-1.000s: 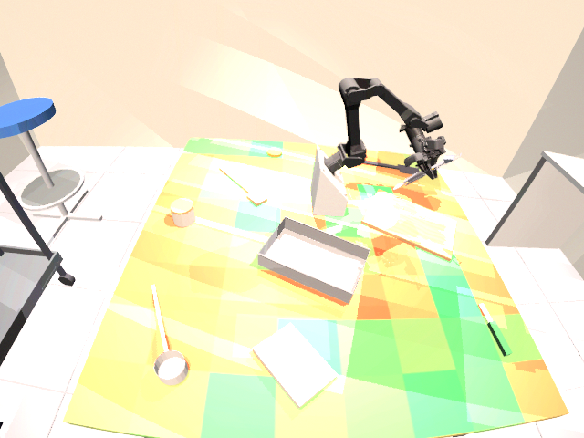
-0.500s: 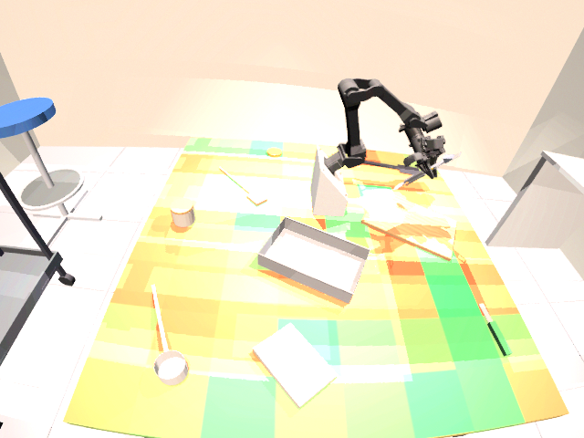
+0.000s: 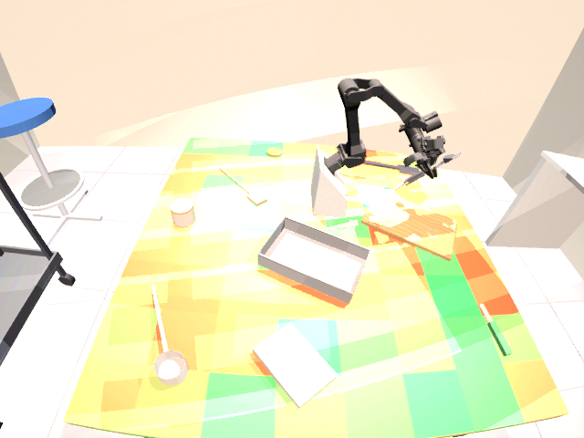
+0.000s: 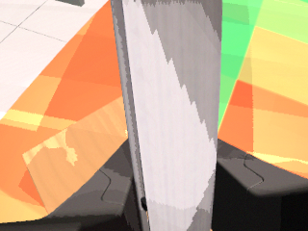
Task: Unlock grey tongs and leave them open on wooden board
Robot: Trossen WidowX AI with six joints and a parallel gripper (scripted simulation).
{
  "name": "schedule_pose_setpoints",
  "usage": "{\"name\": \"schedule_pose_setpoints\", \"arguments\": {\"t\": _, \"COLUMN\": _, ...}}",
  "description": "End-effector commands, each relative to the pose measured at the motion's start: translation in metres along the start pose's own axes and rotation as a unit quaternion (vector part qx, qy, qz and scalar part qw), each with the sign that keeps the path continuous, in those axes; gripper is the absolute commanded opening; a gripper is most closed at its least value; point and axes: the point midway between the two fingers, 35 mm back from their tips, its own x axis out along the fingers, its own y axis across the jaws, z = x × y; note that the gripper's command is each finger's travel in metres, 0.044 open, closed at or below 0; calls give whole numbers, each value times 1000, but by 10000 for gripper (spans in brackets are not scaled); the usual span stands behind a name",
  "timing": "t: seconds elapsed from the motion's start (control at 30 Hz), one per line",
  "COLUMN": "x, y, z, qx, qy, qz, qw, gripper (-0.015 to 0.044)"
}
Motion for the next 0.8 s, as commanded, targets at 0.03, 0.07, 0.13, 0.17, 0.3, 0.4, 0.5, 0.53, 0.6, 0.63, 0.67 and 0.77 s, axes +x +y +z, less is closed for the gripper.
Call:
{"name": "schedule_pose_setpoints", "arguments": {"t": 0.03, "x": 0, "y": -1, "z": 1, "qx": 3, "qy": -3, "qz": -2, "qw": 1000, "gripper": -150}}
{"name": "schedule_pose_setpoints", "arguments": {"t": 0.07, "x": 0, "y": -1, "z": 1, "qx": 3, "qy": -3, "qz": -2, "qw": 1000, "gripper": -150}}
{"name": "schedule_pose_setpoints", "arguments": {"t": 0.13, "x": 0, "y": 0, "z": 1, "qx": 2, "qy": -2, "qz": -2, "qw": 1000, "gripper": -150}}
{"name": "schedule_pose_setpoints", "arguments": {"t": 0.17, "x": 1, "y": 0, "z": 0, "qx": 0, "qy": 0, "qz": -2, "qw": 1000, "gripper": -150}}
{"name": "schedule_pose_setpoints", "arguments": {"t": 0.3, "x": 5, "y": 3, "z": -3, "qx": -18, "qy": 18, "qz": -2, "qw": 1000, "gripper": -150}}
{"name": "schedule_pose_setpoints", "arguments": {"t": 0.4, "x": 9, "y": 6, "z": -7, "qx": -36, "qy": 38, "qz": -3, "qw": 999, "gripper": -150}}
{"name": "schedule_pose_setpoints", "arguments": {"t": 0.5, "x": 14, "y": 8, "z": -11, "qx": -53, "qy": 59, "qz": -4, "qw": 997, "gripper": -150}}
{"name": "schedule_pose_setpoints", "arguments": {"t": 0.53, "x": 15, "y": 9, "z": -13, "qx": -57, "qy": 66, "qz": -5, "qw": 996, "gripper": -150}}
{"name": "schedule_pose_setpoints", "arguments": {"t": 0.6, "x": 18, "y": 10, "z": -15, "qx": -67, "qy": 81, "qz": -6, "qw": 994, "gripper": -150}}
{"name": "schedule_pose_setpoints", "arguments": {"t": 0.63, "x": 20, "y": 10, "z": -17, "qx": -71, "qy": 88, "qz": -7, "qw": 993, "gripper": -150}}
{"name": "schedule_pose_setpoints", "arguments": {"t": 0.67, "x": 21, "y": 11, "z": -18, "qx": -76, "qy": 96, "qz": -7, "qw": 992, "gripper": -150}}
{"name": "schedule_pose_setpoints", "arguments": {"t": 0.77, "x": 25, "y": 11, "z": -22, "qx": -87, "qy": 119, "qz": -9, "qw": 989, "gripper": -150}}
